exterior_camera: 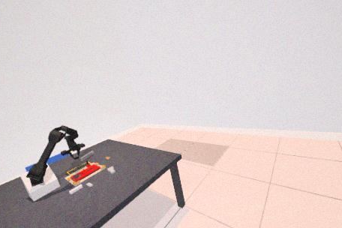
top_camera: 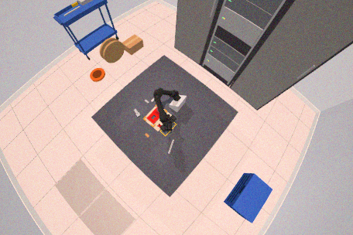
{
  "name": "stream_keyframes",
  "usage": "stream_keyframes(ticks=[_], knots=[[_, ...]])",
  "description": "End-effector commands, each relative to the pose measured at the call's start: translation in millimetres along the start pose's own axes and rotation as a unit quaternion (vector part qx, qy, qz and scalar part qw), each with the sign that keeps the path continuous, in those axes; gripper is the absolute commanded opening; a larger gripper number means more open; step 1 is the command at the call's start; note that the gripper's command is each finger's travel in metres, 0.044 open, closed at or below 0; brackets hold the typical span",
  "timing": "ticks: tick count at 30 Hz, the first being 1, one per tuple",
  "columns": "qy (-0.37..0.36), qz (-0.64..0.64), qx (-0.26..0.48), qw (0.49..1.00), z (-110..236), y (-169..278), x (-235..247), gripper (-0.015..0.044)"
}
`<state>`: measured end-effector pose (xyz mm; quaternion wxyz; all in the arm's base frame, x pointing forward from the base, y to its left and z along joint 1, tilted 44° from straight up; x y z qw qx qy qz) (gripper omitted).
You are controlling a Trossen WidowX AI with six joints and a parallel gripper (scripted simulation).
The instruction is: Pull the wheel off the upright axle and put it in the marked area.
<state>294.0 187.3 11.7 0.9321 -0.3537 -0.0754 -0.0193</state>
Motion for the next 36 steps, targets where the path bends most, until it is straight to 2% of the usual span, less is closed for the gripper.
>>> stream_keyframes(ticks=[1, 6, 17, 24, 35, 36], knots=[[0.004, 0.005, -0.005, 1.0, -14, 2, -3, 0.0], [0.004, 0.005, -0.004, 1.0, -25, 3, -2, 0.0], [0.003, 0.005, -0.006, 1.0, -95, 1, -3, 0.0], [0.003, 0.005, -0.007, 1.0, -99, 0, -4, 0.0], [0.007, 0.001, -0.004, 1.0, -93, -1, -2, 0.0289], [0.006, 0.001, -0.004, 1.0, -88, -1, -2, 0.03]])
Point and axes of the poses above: the point midway between the two fingers, 35 mm back from their tips, its own z axis back along the fingers, its own x axis across the jaws, y = z × x, the point moved 7 cm from there along z, back along the fingers, and after that the axes turned 4 degrees about -z, right-handed, at the moved point
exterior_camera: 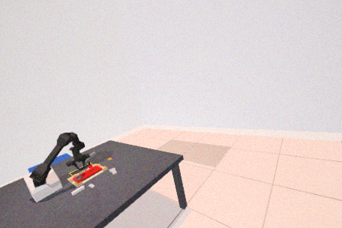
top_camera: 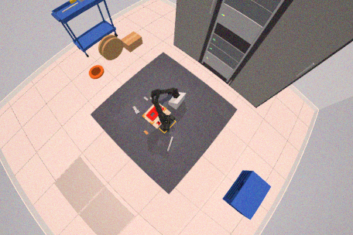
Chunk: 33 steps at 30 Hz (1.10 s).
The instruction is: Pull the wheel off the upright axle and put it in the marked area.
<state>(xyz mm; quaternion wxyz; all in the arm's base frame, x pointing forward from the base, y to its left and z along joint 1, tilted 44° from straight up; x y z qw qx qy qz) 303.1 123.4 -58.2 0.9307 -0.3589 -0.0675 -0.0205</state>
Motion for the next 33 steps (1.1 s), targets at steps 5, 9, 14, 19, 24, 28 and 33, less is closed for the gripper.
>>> stream_keyframes(ticks=[5, 9, 14, 19, 24, 28, 33], knots=[[-0.004, 0.003, 0.001, 1.0, 57, 1, 0, 0.03], [-0.004, 0.003, 0.001, 1.0, 60, 1, -1, 0.03], [-0.005, 0.008, 0.0, 1.0, 66, -4, -17, 0.0379], [-0.002, 0.006, 0.001, 1.0, 102, -34, -74, 0.044], [-0.001, 0.006, 0.001, 1.0, 105, -39, -82, 0.044], [-0.001, 0.006, 0.001, 1.0, 105, -39, -82, 0.044], [-0.001, 0.006, 0.001, 1.0, 105, -39, -82, 0.044]])
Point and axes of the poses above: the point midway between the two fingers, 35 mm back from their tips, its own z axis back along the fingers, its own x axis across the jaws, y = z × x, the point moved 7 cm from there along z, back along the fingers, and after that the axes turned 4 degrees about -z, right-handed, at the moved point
